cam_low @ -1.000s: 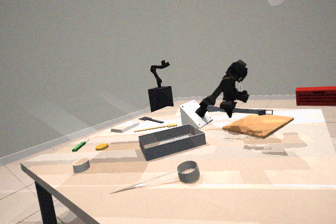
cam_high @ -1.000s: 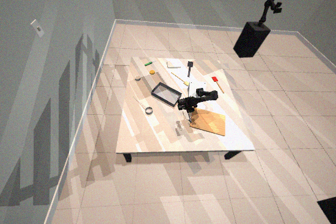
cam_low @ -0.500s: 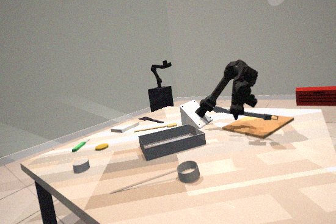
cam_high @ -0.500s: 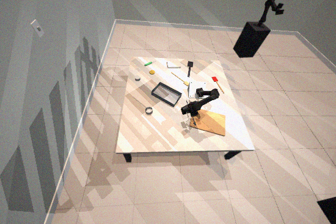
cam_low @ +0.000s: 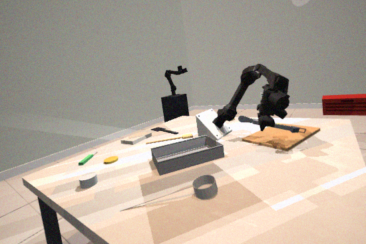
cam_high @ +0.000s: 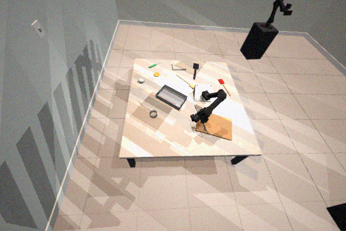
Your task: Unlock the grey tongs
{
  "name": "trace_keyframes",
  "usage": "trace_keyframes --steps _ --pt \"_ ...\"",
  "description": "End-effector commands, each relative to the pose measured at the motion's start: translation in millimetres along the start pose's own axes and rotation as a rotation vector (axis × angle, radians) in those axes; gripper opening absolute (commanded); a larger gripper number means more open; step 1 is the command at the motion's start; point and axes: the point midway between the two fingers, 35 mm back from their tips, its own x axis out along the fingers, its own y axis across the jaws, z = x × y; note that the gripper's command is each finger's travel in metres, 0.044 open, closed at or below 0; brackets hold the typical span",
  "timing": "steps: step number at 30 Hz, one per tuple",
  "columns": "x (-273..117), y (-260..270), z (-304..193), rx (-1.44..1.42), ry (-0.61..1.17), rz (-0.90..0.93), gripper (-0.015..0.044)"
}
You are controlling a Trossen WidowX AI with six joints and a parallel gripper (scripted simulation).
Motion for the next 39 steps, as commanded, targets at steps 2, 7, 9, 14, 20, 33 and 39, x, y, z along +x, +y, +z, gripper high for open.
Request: trace_keyframes --steps 2,7,9,14,20,33,39 --pt "0 10 8 -0.030 0.025 -0.011 -0.0150" --pt "2 20 16 -0.060 0.046 -0.016 -0.0150" --pt "2 23 18 -0.073 0.054 -0.020 -0.0150" --pt "3 33 25 -0.104 0.071 -0.030 -0.0150" --pt "3 44 33 -0.140 0.084 -0.047 -0.0150" --pt "-1 68 47 -0.210 0.088 -0.096 -0.0150" --pt "-3 79 53 -0.241 0.079 -0.120 -0.0150"
